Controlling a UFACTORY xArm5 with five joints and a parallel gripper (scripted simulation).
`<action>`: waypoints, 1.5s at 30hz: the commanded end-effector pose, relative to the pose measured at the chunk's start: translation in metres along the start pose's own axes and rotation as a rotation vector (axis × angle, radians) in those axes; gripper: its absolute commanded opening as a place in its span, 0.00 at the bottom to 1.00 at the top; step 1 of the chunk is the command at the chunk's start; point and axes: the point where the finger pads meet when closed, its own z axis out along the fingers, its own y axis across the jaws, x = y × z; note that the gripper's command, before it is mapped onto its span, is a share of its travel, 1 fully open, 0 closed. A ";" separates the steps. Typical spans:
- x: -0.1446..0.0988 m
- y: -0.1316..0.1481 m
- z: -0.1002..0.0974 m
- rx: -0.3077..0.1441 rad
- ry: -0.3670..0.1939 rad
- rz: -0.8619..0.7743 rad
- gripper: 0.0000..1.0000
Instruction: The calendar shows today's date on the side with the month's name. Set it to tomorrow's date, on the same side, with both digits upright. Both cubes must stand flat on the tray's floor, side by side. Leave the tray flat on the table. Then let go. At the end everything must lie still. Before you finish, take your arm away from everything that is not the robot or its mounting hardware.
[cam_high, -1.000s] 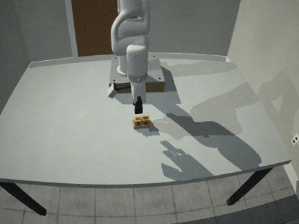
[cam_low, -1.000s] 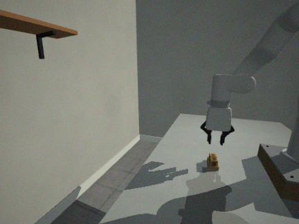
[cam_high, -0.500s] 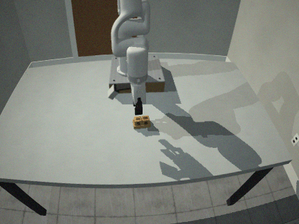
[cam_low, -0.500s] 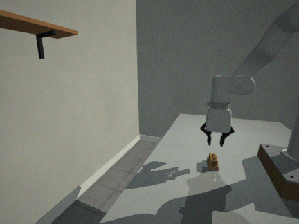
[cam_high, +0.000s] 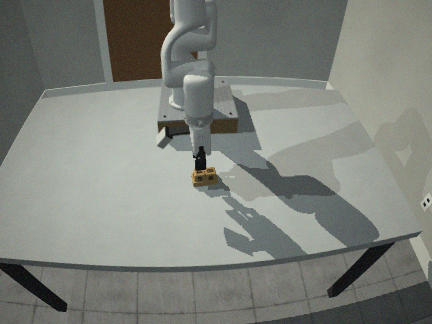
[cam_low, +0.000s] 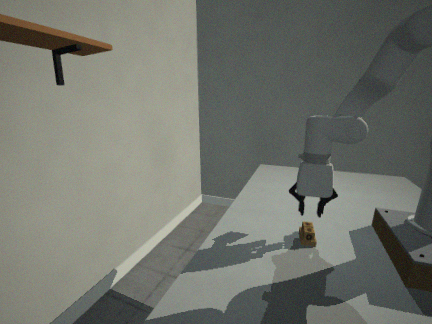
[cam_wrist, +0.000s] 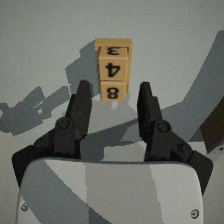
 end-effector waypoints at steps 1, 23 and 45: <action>0.000 -0.002 0.007 0.003 0.000 0.000 0.49; 0.000 -0.002 0.026 0.003 0.000 0.000 0.49; 0.000 -0.002 0.027 0.003 0.000 0.000 0.49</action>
